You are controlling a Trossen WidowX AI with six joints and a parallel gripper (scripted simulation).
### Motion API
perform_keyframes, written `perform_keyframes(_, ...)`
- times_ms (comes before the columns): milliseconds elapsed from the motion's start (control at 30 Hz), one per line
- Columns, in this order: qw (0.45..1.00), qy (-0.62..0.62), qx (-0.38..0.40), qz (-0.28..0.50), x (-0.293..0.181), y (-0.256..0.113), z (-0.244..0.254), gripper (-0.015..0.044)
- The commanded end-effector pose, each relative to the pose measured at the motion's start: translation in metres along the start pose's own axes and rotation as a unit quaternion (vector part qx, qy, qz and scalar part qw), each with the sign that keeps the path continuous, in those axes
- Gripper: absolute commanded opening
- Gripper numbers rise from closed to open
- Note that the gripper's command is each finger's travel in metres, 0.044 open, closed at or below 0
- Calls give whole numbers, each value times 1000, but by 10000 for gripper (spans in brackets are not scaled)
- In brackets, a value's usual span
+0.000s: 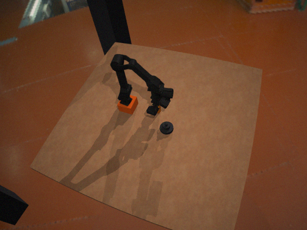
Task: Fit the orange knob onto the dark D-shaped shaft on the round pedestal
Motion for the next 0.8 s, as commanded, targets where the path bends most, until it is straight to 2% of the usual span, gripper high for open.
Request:
perform_keyframes(0, 1000, 0, 3, -15, 9, -20, 3, 0)
perform_keyframes(600, 1000, 0, 3, -15, 7, -124, 8, 0)
perform_keyframes(767, 1000, 0, 3, -15, 5, -133, 7, 0)
Point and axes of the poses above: the point midway between the two fingers, 35 mm back from their tips, its own y axis out along the fingers, its own z axis across the jaws, x = y × z, the point moved 6 cm from there along -y, back along the fingers, and after that the axes turned 5 degrees about y, right-handed, at the moved point
